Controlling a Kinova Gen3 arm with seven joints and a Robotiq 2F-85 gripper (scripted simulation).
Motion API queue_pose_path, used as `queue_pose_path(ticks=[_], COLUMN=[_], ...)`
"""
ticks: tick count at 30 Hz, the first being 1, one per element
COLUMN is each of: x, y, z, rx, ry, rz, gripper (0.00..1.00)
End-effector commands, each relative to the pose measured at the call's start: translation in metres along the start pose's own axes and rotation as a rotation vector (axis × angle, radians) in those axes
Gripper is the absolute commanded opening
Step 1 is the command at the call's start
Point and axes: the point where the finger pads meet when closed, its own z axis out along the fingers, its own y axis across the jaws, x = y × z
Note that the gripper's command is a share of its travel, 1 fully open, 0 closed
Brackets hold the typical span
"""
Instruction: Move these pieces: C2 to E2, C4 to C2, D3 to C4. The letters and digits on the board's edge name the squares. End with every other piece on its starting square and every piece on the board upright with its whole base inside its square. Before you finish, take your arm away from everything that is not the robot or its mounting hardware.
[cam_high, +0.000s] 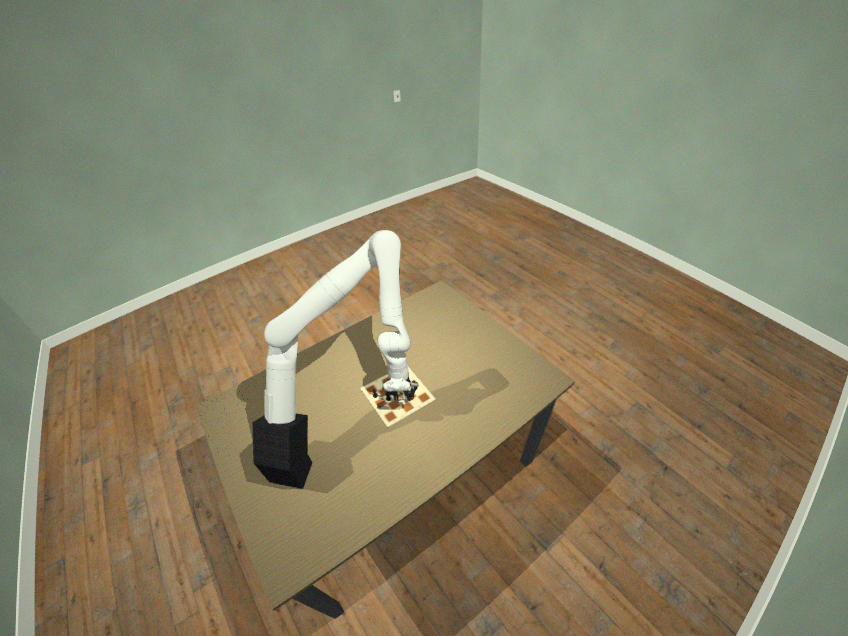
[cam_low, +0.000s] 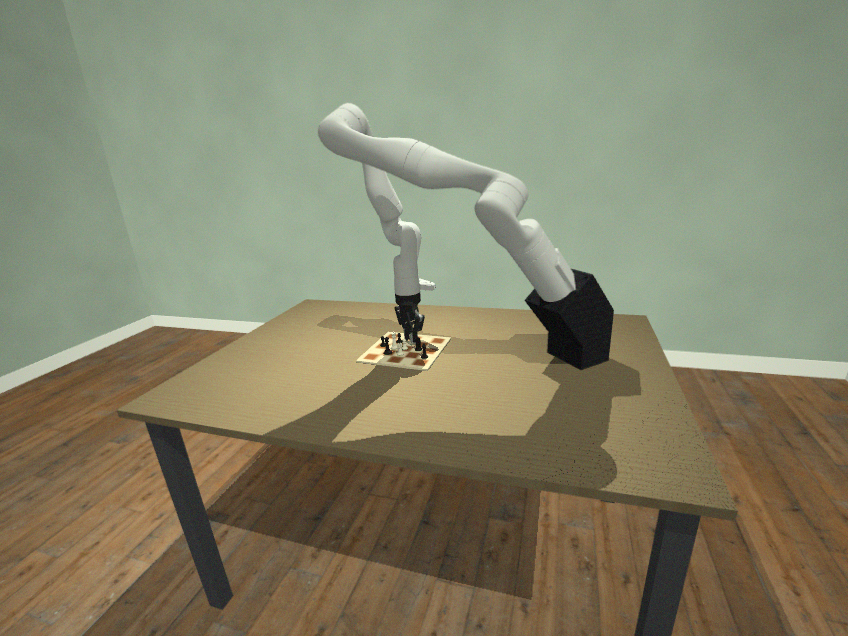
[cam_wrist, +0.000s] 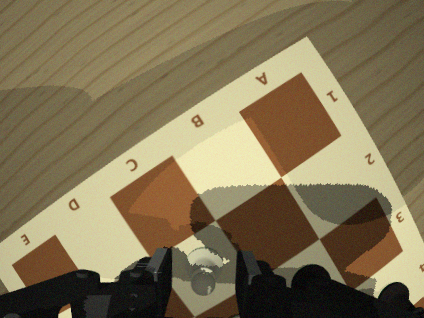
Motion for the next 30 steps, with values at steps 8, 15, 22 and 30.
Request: queue_pose_path(ticks=[8, 15, 22, 30], x=[0.0001, 0.0001, 0.0001, 0.0001], y=[-0.0005, -0.0005, -0.0005, -0.0005], z=[-0.0005, -0.0005, -0.0005, -0.0005], rx=[0.001, 0.001, 0.001, 0.001], ry=[0.000, 0.000, 0.000, 0.000], rz=[0.000, 0.000, 0.000, 0.000], gripper=[0.34, 0.34, 0.34, 0.00])
